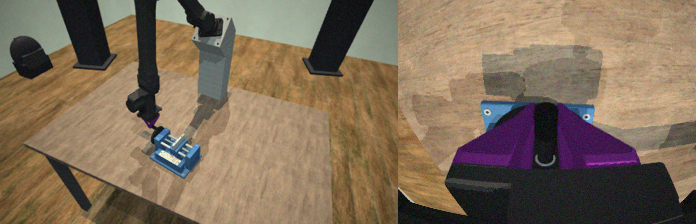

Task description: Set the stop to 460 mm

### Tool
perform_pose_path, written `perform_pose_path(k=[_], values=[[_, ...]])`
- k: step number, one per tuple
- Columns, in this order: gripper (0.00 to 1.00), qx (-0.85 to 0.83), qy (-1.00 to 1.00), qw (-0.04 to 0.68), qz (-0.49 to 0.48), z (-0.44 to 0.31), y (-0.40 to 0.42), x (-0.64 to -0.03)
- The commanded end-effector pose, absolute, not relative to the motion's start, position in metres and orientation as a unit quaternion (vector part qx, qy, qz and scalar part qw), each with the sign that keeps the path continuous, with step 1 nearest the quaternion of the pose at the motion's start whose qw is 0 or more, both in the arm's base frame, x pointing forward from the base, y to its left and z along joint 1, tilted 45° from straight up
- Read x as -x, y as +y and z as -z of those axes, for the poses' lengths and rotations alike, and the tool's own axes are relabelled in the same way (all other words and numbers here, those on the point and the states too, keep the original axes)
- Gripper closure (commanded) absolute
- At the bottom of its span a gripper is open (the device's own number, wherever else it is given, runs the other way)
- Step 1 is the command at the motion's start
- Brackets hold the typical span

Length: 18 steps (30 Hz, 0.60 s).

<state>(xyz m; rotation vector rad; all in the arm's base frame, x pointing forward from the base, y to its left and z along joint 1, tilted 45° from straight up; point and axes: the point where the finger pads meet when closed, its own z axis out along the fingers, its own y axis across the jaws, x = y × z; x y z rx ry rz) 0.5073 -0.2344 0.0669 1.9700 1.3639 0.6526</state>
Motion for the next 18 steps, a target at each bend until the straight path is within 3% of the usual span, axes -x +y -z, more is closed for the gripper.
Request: perform_pose_path(k=[1,18], values=[[0.94,-0.766,0.523,0.293,-0.231,-0.033,-0.227,-0.479],[0.94,-0.766,0.526,0.291,-0.229,-0.015,-0.222,-0.475]])
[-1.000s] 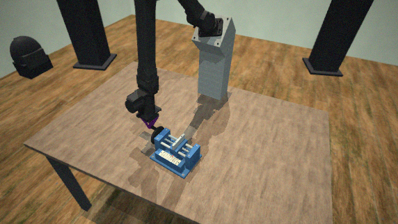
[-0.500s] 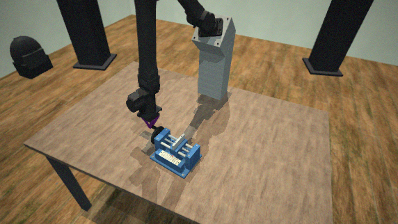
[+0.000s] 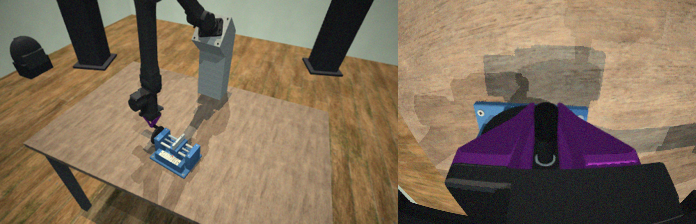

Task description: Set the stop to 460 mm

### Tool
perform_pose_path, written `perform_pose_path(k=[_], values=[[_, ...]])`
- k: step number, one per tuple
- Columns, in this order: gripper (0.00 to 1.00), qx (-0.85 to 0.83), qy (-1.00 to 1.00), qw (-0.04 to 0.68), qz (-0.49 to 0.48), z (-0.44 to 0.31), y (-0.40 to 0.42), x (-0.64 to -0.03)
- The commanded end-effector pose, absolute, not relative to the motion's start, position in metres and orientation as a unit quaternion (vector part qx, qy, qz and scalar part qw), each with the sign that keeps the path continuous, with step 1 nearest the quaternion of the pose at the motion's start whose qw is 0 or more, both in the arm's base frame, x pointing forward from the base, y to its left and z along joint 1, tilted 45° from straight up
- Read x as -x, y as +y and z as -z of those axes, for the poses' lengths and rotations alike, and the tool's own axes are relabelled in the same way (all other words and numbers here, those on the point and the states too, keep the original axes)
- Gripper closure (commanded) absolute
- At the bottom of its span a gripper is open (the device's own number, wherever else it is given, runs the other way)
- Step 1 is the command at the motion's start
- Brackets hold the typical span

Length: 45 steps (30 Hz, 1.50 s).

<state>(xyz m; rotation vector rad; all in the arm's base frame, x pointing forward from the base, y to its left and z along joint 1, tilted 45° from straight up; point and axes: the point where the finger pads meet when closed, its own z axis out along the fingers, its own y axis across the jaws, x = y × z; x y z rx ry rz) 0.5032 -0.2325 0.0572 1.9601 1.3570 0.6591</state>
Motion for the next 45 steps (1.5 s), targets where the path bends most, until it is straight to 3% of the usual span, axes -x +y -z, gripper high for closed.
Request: perform_pose_path(k=[1,33,45], values=[[0.94,-0.765,0.525,0.293,-0.231,-0.015,-0.223,-0.476],[0.94,-0.766,0.53,0.284,-0.228,0.021,-0.224,-0.509],[0.94,-0.764,0.527,0.292,-0.234,0.003,-0.243,-0.559]])
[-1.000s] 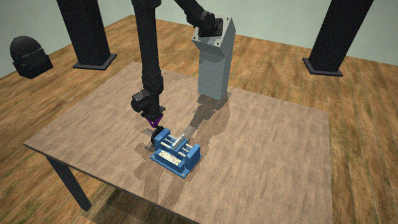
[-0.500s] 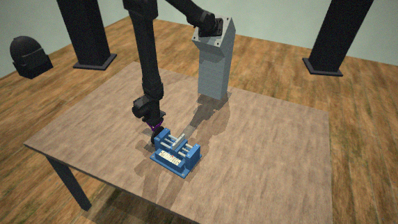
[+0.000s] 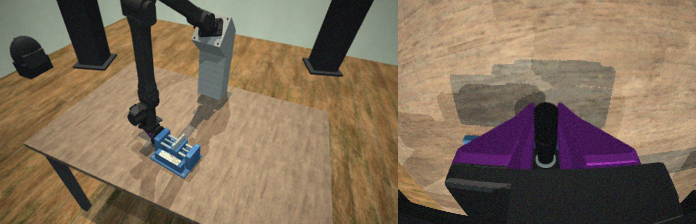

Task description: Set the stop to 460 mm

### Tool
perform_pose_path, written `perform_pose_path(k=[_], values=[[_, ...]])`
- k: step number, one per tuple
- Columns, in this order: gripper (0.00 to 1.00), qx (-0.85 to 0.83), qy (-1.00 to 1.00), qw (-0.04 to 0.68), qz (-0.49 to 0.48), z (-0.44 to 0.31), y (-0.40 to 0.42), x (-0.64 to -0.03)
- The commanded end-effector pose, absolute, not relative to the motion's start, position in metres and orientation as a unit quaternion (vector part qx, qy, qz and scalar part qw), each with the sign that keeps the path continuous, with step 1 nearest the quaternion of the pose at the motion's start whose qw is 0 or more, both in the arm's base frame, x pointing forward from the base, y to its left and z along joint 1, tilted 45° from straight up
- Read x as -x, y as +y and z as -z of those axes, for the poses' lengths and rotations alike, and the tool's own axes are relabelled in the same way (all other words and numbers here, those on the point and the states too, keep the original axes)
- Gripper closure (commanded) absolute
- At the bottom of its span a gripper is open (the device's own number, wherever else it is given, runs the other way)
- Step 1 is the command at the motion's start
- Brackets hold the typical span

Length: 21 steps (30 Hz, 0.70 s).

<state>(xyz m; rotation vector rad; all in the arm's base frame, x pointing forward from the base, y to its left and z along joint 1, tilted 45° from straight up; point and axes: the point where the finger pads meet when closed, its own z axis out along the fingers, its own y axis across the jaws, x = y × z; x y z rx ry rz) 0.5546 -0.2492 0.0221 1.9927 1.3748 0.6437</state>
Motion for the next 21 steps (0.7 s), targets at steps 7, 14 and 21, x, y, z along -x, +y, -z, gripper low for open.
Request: perform_pose_path(k=[7,14,21], values=[[0.94,-0.764,0.526,0.292,-0.234,-0.002,-0.245,-0.564],[0.94,-0.763,0.526,0.293,-0.234,-0.033,-0.251,-0.578],[0.94,-0.759,0.524,0.303,-0.24,-0.042,-0.254,-0.584]])
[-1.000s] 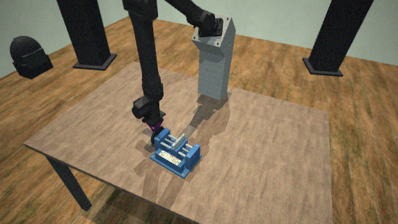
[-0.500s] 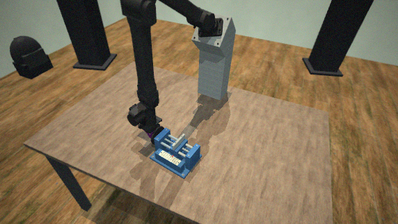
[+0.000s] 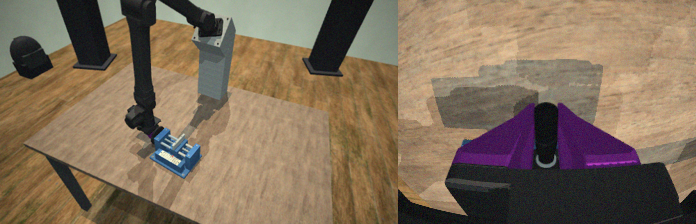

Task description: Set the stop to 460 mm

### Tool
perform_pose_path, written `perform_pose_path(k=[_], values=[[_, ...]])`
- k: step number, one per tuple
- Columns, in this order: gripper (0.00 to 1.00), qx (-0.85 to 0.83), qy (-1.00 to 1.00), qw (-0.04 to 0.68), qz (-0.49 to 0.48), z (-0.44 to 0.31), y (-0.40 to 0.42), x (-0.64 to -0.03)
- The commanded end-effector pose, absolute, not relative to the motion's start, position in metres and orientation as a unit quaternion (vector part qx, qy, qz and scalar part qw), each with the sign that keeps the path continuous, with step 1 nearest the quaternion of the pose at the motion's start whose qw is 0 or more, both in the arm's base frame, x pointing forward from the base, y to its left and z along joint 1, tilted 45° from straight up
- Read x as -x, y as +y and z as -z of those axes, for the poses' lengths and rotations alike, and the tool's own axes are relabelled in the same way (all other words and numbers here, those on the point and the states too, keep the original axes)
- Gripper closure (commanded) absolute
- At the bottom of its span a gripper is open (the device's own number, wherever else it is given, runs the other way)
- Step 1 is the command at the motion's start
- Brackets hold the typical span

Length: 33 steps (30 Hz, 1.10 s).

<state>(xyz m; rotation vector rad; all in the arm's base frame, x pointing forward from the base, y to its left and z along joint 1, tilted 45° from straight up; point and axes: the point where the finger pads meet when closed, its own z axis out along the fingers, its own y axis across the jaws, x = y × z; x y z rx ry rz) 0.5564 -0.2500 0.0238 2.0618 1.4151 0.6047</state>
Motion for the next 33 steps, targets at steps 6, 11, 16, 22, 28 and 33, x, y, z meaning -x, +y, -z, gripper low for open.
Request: perform_pose_path(k=[6,11,16,22,28,33], values=[[0.94,-0.761,0.524,0.3,-0.239,-0.046,-0.255,-0.586],[0.94,-0.757,0.522,0.307,-0.243,-0.059,-0.257,-0.591],[0.94,-0.757,0.522,0.309,-0.244,-0.062,-0.258,-0.592],[0.94,-0.756,0.521,0.311,-0.246,-0.075,-0.258,-0.594],[0.94,-0.752,0.52,0.319,-0.251,-0.092,-0.26,-0.599],[0.94,-0.751,0.519,0.321,-0.252,-0.094,-0.261,-0.6]])
